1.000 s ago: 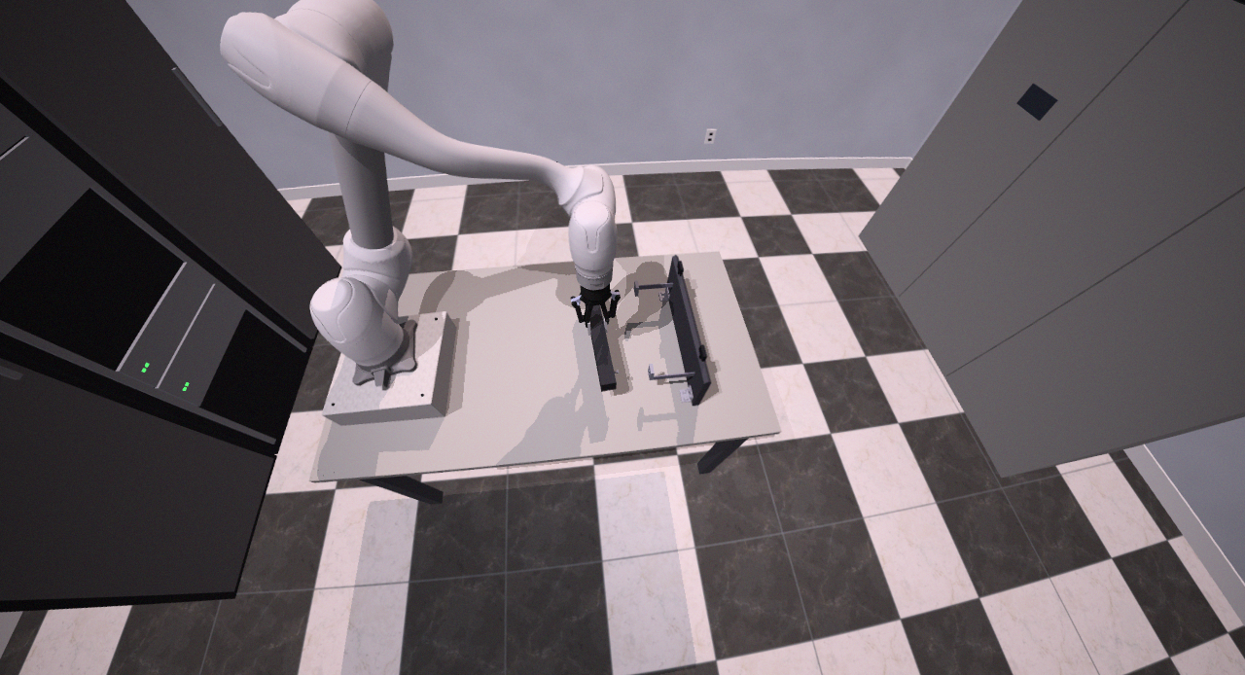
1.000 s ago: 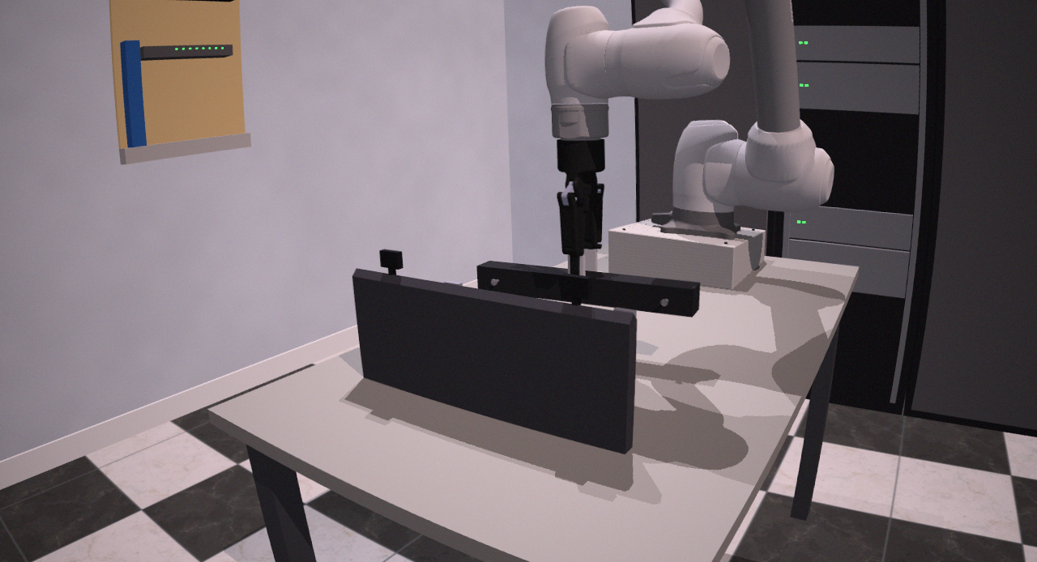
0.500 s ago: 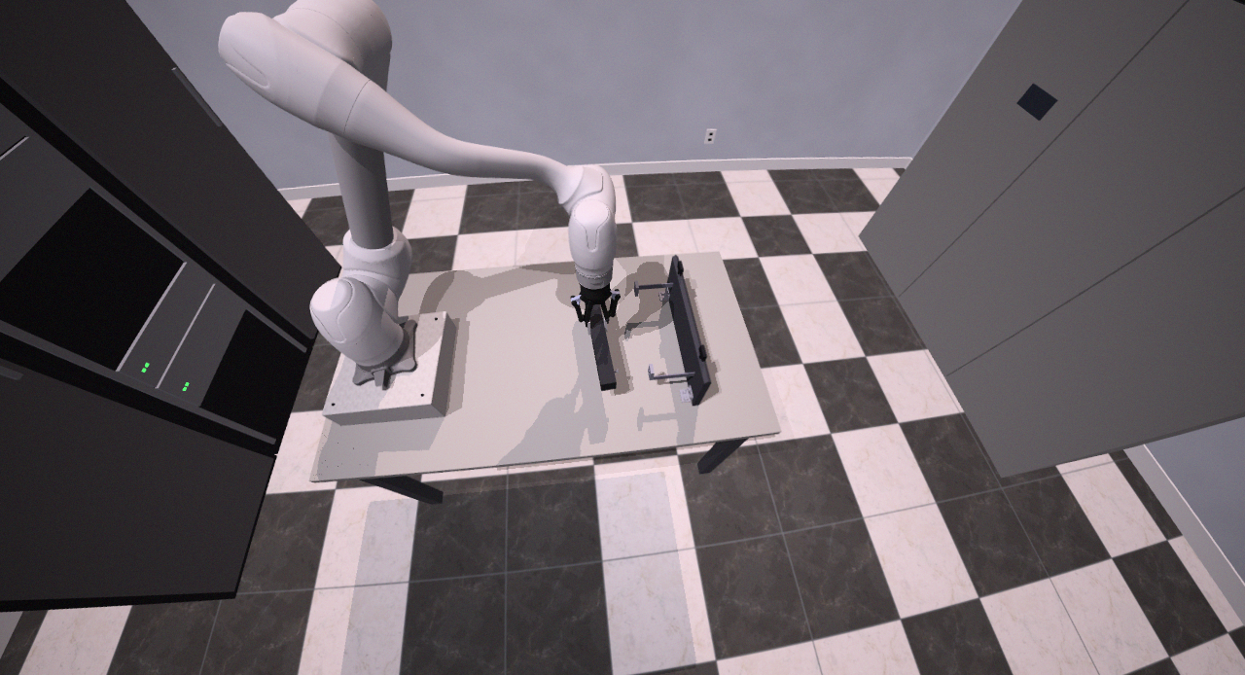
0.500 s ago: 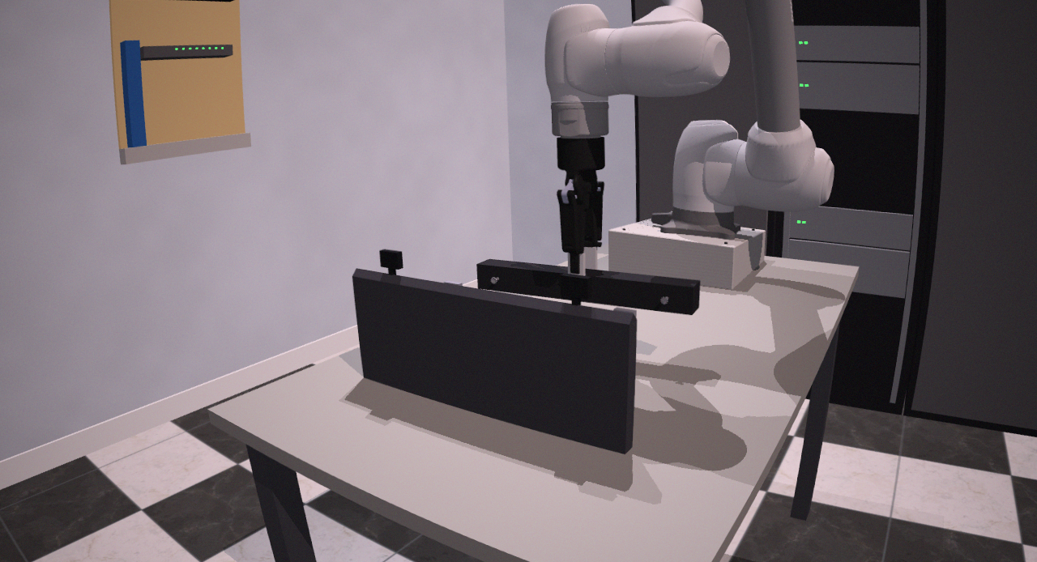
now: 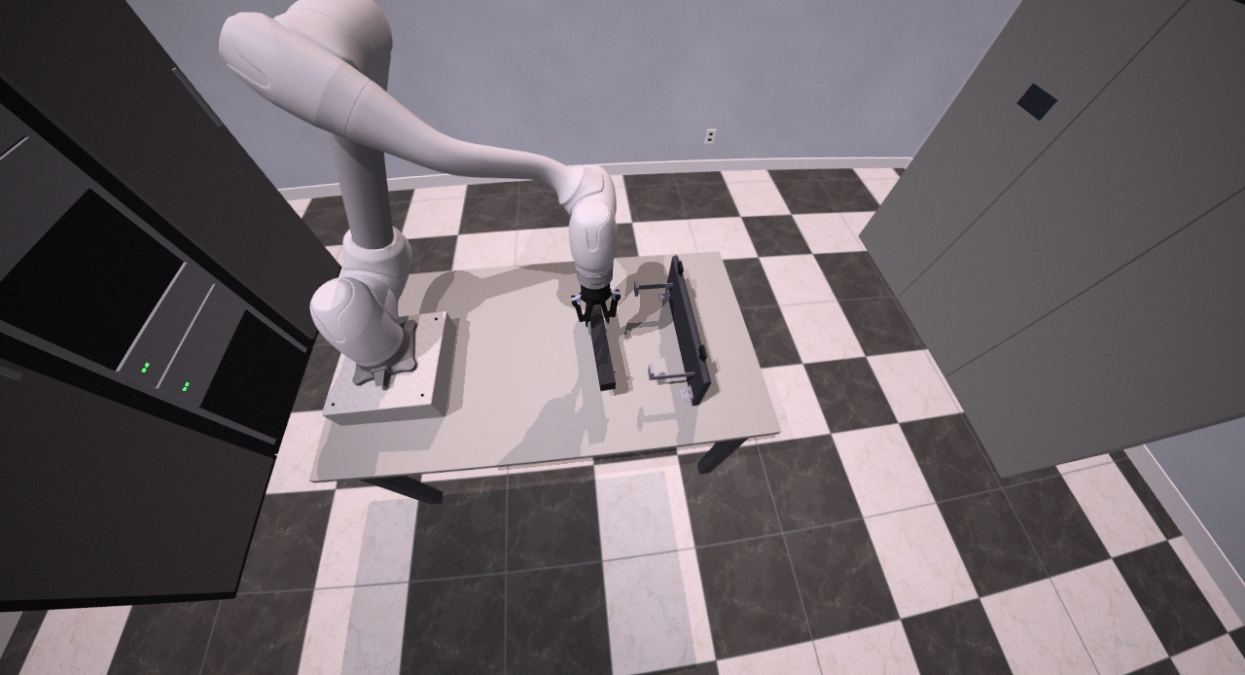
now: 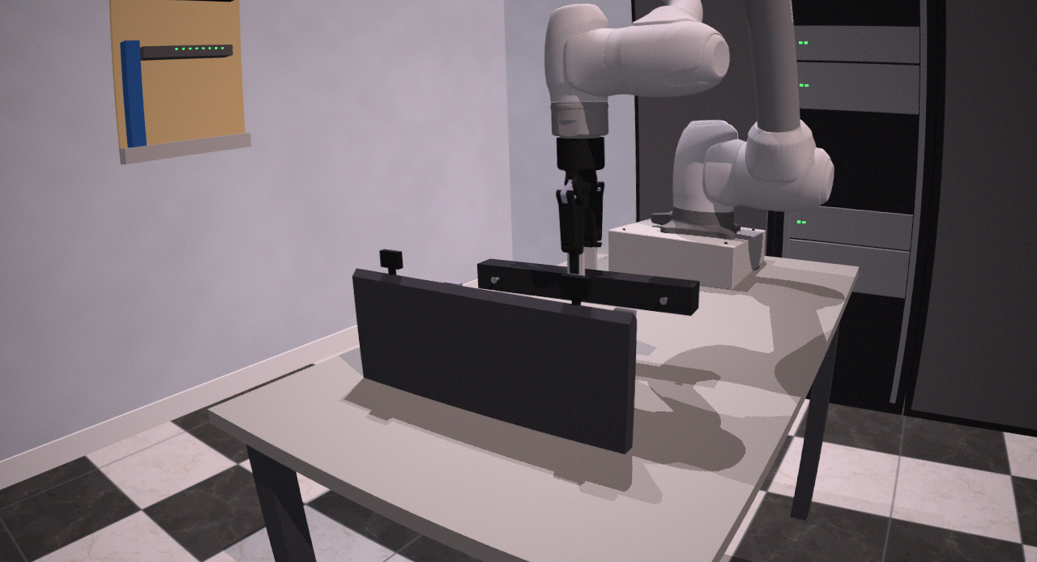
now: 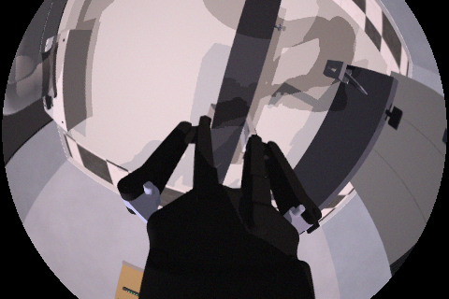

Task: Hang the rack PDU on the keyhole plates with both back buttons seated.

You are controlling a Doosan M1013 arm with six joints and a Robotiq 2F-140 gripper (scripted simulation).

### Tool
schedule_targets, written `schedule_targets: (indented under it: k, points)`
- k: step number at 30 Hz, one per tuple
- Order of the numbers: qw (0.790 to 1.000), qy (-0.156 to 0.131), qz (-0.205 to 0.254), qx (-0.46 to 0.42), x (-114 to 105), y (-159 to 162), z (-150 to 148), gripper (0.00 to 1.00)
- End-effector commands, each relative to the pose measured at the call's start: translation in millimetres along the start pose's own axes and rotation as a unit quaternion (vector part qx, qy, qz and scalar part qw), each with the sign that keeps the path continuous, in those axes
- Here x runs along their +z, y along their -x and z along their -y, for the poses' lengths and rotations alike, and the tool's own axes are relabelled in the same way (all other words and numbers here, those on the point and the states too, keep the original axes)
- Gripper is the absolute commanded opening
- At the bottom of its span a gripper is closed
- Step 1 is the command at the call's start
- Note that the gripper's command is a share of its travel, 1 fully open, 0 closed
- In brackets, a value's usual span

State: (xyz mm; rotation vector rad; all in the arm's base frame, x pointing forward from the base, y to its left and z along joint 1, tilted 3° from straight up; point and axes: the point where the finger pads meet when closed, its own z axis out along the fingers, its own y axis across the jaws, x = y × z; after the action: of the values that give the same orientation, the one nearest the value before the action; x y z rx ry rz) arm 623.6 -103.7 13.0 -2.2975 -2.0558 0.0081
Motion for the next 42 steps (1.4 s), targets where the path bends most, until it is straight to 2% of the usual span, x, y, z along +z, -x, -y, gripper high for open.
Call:
schedule_targets:
  k: [1,7,20,28,42]
  points:
    - [1.000,0.000,0.000,0.009,-0.1,0.1,-1.0,0.00]
    - [0.999,0.000,0.000,0.034,-0.1,0.5,-3.8,0.00]
    - [0.999,0.000,0.000,0.035,-0.3,11.4,-77.1,0.00]
    - [0.999,0.000,0.000,0.035,-0.3,13.2,-89.2,0.00]
    - [0.999,0.000,0.000,0.035,-0.3,13.3,-89.8,0.00]
